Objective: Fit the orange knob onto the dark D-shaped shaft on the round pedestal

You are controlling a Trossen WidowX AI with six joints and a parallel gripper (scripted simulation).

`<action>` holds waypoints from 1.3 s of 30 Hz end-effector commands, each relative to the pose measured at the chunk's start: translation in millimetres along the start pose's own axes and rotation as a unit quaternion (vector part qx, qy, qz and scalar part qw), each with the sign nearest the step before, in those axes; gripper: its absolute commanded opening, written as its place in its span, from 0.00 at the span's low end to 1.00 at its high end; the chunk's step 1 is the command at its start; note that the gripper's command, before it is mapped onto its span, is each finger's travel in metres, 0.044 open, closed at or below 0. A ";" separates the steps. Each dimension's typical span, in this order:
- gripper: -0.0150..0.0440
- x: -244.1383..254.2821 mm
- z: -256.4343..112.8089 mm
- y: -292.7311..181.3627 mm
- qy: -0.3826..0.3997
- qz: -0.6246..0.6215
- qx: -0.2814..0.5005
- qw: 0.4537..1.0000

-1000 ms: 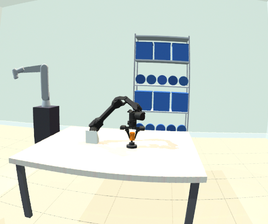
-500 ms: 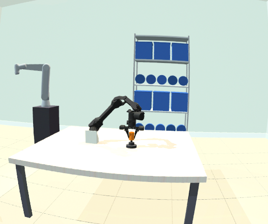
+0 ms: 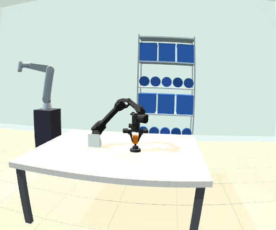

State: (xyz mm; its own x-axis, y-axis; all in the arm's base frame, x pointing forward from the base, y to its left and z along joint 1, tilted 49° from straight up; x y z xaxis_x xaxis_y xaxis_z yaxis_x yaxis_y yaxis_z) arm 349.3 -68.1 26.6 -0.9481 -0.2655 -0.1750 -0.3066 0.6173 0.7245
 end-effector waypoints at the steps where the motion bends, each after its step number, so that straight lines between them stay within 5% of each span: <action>1: 0.25 -1.3 -1.8 -1.0 -0.002 -0.005 0.002 1.000; 39: 0.25 -2.0 -1.6 -0.4 -0.002 -0.009 0.002 1.000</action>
Point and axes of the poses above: the point midway between the two fingers, 35 mm back from their tips, its own z axis out along the fingers, its own x axis across the jaws, y = z × x, the point moved 6 cm from there along -z, back along the fingers, and after that the axes turned 1 degree about z, right-handed, at the moved point
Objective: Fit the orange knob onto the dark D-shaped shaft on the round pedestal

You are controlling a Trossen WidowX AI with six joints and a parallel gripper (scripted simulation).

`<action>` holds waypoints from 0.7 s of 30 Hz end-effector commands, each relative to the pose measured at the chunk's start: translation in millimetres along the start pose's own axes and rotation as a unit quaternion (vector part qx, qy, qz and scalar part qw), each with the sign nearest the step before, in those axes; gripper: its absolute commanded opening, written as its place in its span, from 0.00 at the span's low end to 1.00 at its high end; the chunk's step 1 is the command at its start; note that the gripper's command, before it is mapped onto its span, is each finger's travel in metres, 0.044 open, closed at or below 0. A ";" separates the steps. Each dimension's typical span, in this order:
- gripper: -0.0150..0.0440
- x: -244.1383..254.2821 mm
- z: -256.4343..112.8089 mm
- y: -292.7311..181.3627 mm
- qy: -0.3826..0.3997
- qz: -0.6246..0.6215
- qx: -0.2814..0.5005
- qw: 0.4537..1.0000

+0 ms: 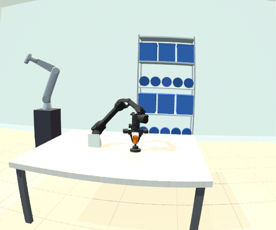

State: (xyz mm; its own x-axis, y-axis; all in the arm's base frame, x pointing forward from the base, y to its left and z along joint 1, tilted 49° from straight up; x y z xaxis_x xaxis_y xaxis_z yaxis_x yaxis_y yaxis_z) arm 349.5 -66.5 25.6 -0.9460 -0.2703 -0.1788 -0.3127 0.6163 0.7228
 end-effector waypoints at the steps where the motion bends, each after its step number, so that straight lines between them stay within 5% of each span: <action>1: 0.25 -1.6 -3.5 -0.5 -0.003 -0.014 0.002 1.000; 7: 0.25 -5.0 -4.5 -0.8 -0.003 -0.106 0.002 0.994; 21: 0.25 -2.7 -1.3 -0.1 -0.003 -0.106 0.002 0.994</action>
Point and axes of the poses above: the point midway between the two fingers, 35 mm back from their tips, its own z axis out along the fingers, its own x axis across the jaws, y = z × x, the point moved 6 cm from there along -z, back along the fingers, and after that the axes turned 1 degree about z, right-handed, at the moved point
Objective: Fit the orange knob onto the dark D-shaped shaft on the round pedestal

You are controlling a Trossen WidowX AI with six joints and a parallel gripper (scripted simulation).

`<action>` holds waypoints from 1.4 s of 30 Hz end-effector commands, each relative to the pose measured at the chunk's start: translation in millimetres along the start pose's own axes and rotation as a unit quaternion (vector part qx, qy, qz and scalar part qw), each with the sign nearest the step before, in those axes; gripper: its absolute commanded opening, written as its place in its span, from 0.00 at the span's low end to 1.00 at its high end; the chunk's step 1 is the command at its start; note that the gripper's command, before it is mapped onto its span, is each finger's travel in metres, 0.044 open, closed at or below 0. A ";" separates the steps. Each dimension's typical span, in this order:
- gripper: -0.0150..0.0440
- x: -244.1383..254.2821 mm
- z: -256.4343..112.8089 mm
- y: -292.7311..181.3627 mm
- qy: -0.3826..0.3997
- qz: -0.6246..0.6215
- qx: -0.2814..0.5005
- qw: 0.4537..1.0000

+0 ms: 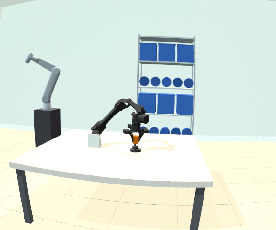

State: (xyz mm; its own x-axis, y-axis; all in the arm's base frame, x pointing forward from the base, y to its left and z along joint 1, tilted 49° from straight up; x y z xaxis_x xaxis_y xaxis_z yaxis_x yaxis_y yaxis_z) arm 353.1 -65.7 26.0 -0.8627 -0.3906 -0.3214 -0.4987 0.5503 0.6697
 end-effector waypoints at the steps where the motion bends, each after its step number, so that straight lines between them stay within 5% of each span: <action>1: 0.25 1.5 -1.6 0.7 -0.003 -0.004 0.001 1.000; 42: 0.25 2.3 -3.2 -0.1 -0.003 -0.108 0.001 0.994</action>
Point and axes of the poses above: the point midway between the two fingers, 35 mm back from their tips, its own z axis out along the fingers, its own x axis across the jaws, y = z × x, the point moved 6 cm from there along -z, back along the fingers, and after that the axes turned 1 degree about z, right-handed, at the moved point
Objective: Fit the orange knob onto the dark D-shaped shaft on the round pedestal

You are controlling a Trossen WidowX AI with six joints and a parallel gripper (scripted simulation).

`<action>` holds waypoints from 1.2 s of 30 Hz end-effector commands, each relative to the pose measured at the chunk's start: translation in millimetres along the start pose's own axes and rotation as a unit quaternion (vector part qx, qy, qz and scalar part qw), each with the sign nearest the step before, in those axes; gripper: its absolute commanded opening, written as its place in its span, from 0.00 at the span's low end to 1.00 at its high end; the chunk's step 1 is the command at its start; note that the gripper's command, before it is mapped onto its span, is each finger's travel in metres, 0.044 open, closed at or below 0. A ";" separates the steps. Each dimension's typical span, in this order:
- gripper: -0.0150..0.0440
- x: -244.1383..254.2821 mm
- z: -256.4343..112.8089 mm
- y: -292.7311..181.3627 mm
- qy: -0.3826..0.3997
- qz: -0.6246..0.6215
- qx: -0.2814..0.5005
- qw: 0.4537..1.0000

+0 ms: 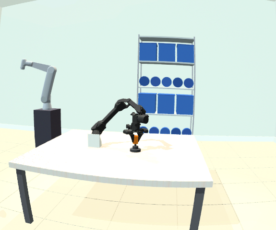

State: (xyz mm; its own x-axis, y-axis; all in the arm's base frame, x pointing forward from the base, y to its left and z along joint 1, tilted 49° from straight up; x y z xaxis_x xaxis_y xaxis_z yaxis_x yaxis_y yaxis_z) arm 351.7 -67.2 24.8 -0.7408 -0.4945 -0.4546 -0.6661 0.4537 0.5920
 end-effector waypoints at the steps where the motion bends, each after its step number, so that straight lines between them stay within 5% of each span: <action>1: 0.25 -0.2 -3.3 1.0 -0.001 -0.004 0.004 1.000; 29: 0.25 0.7 -3.4 2.0 -0.001 0.000 0.004 1.000; 36: 0.25 0.7 -4.5 1.2 -0.002 0.151 0.004 0.988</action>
State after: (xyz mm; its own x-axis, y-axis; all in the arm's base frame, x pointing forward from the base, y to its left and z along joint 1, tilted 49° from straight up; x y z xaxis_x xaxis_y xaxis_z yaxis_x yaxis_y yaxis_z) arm 350.3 -66.5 26.7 -0.8384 -0.4150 -0.3534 -0.5382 0.5279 0.6570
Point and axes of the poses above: the point midway between the two fingers, 35 mm back from their tips, its own z axis out along the fingers, its own x axis across the jaws, y = z × x, the point moved 6 cm from there along -z, back along the fingers, and after that the axes turned 1 degree about z, right-handed, at the moved point
